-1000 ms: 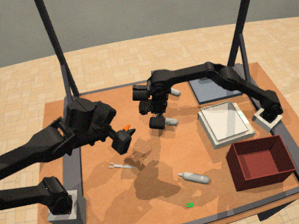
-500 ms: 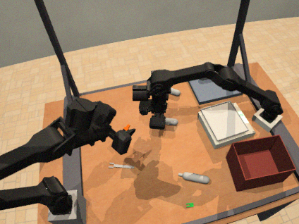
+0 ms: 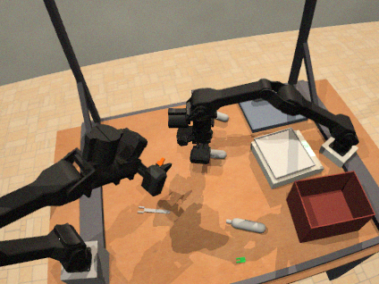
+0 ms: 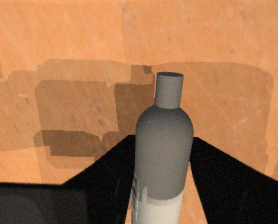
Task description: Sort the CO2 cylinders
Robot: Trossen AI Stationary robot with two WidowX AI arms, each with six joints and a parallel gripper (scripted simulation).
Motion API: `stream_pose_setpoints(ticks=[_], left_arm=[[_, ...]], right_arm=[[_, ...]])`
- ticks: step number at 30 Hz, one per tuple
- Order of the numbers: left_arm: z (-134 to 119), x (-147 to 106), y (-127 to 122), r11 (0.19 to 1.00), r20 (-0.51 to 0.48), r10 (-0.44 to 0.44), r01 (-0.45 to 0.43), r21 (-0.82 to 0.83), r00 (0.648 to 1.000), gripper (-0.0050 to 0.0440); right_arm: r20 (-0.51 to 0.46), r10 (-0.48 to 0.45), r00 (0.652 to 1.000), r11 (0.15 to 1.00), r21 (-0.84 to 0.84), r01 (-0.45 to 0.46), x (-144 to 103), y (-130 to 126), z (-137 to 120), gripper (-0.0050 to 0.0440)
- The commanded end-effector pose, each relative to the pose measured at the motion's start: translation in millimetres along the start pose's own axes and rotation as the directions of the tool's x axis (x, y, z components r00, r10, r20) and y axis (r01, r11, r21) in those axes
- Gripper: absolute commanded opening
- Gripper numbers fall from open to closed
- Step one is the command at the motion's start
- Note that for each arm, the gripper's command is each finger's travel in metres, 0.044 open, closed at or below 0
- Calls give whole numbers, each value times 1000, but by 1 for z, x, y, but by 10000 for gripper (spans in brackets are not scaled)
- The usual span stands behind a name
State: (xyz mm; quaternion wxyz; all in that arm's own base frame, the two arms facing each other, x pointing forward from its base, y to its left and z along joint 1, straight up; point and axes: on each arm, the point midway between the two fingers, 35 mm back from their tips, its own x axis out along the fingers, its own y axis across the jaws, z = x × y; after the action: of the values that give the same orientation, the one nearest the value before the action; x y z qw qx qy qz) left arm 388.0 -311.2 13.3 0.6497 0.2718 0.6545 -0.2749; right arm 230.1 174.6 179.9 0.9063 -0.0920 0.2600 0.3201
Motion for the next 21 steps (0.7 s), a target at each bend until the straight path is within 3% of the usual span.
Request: stream_pose_setpoints(ticks=[1,8,12,19,21], left_arm=[[6,-63,0,1000,114,12,-13,4,993,-1],[1,-76,4,1000,126,15,-15,2,992,-3],[-15,-85,16,1000,110,16,-16,2,994,-5],[-72,-120,52,1000,95,23,-23,2,995,-50],[-72,-120,52,1000,95,23,-23,2,995,-50]], right_arm=[[15,0,1000,1000,-1,0,-3,0,5,440],[15,0,1000,1000,-1,0,-3,0,5,440],[11,-8,1000,999,-48,8,0,-3,5,440],[28,-45,999,928,-368,52,11,-15,15,440],[28,-45,999,928,-368,52,11,-15,15,440]])
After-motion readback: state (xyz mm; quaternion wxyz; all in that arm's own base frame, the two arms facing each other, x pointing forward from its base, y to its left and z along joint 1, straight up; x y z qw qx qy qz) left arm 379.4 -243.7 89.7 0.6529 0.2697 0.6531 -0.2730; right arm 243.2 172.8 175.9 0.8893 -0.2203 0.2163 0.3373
